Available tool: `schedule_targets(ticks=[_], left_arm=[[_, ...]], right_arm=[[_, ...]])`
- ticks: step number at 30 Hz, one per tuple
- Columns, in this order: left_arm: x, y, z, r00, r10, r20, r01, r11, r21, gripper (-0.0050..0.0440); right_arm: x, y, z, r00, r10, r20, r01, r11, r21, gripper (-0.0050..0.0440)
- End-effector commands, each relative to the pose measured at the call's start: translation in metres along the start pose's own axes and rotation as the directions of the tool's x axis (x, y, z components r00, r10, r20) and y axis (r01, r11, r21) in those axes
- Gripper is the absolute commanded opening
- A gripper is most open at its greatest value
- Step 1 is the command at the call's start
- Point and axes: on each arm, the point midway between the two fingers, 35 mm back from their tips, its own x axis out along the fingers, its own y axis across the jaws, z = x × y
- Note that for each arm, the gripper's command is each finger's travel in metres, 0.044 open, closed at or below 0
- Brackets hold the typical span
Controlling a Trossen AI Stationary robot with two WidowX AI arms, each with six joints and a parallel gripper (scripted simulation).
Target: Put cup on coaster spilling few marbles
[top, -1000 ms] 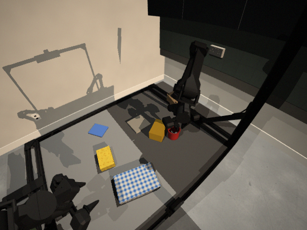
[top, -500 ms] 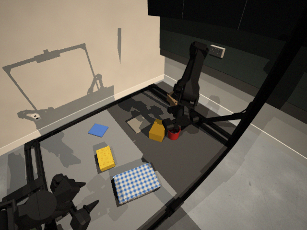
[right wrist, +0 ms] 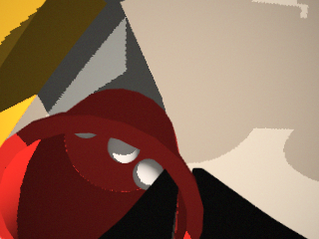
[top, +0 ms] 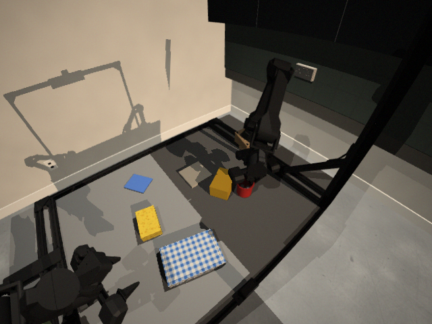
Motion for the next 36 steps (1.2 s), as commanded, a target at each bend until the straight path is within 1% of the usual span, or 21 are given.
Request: schedule_targets(ticks=[1, 4, 6, 8, 10, 16, 18, 22, 23, 24, 36], left_arm=[[0.0, 0.0, 0.0, 1.0, 0.0, 0.0, 0.0, 1.0, 0.0, 0.04], [0.0, 0.0, 0.0, 1.0, 0.0, 0.0, 0.0, 1.0, 0.0, 0.04], [0.0, 0.0, 0.0, 1.0, 0.0, 0.0, 0.0, 1.0, 0.0, 0.04], [0.0, 0.0, 0.0, 1.0, 0.0, 0.0, 0.0, 1.0, 0.0, 0.04], [0.0, 0.0, 0.0, 1.0, 0.0, 0.0, 0.0, 1.0, 0.0, 0.04], [0.0, 0.0, 0.0, 1.0, 0.0, 0.0, 0.0, 1.0, 0.0, 0.04], [0.0, 0.0, 0.0, 1.0, 0.0, 0.0, 0.0, 1.0, 0.0, 0.04], [0.0, 0.0, 0.0, 1.0, 0.0, 0.0, 0.0, 1.0, 0.0, 0.04], [0.0, 0.0, 0.0, 1.0, 0.0, 0.0, 0.0, 1.0, 0.0, 0.04], [0.0, 0.0, 0.0, 1.0, 0.0, 0.0, 0.0, 1.0, 0.0, 0.04], [0.0, 0.0, 0.0, 1.0, 0.0, 0.0, 0.0, 1.0, 0.0, 0.04]], right_arm=[[0.0, 0.0, 0.0, 1.0, 0.001, -0.001, -0.001, 1.0, 0.0, 0.0018], [0.0, 0.0, 0.0, 1.0, 0.001, -0.001, -0.001, 1.0, 0.0, 0.0], [-0.002, 0.0, 0.0, 1.0, 0.001, -0.001, -0.001, 1.0, 0.0, 0.0], [-0.008, 0.001, -0.001, 1.0, 0.001, -0.001, -0.001, 1.0, 0.0, 0.0], [-0.019, 0.002, -0.002, 1.0, 0.002, 0.0, -0.002, 1.0, 0.0, 0.0], [-0.066, 0.004, -0.003, 1.0, 0.003, 0.002, -0.003, 1.0, 0.001, 0.0], [-0.066, 0.004, -0.003, 1.0, 0.003, 0.002, -0.003, 1.0, 0.001, 0.0], [-0.097, 0.003, -0.002, 1.0, 0.004, 0.004, -0.004, 1.0, 0.002, 0.0], [-0.097, 0.003, -0.001, 1.0, 0.004, 0.004, -0.004, 1.0, 0.002, 0.0], [-0.077, 0.003, 0.0, 1.0, 0.002, 0.016, -0.002, 1.0, 0.006, 0.0], [-0.077, 0.003, 0.0, 1.0, 0.002, 0.016, -0.002, 1.0, 0.006, 0.0]])
